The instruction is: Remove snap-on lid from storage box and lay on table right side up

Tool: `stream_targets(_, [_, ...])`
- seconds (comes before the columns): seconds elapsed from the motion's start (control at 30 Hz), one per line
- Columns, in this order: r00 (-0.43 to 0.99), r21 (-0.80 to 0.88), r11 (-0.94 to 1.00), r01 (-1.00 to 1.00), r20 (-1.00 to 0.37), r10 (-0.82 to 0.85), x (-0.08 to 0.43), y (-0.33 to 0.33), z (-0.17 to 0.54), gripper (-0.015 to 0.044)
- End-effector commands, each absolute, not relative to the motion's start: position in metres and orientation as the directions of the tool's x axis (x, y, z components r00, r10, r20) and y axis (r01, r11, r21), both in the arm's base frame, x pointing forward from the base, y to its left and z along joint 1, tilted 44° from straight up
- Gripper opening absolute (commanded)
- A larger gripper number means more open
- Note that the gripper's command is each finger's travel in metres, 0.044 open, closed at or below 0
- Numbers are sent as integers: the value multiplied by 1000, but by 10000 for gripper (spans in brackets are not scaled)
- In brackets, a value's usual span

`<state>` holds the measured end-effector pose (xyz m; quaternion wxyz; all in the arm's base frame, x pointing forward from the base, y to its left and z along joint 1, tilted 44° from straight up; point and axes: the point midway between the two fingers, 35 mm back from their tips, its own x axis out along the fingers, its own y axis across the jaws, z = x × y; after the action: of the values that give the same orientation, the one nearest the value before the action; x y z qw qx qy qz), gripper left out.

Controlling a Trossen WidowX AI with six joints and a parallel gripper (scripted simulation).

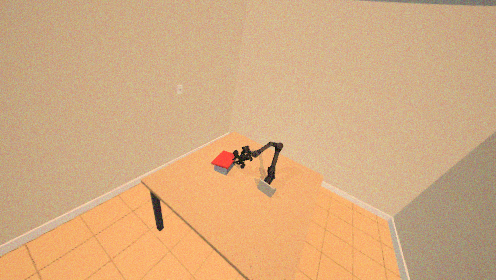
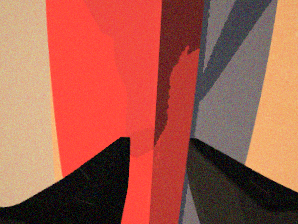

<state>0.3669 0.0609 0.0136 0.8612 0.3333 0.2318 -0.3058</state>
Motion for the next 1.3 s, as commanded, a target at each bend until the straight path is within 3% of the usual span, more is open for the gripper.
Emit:
stream_targets(0.0, [711,439,592,676,-600,-367,369,67,20,0])
stream_targets(1.27, [711,441,591,676,-600,-365,392,103,52,0])
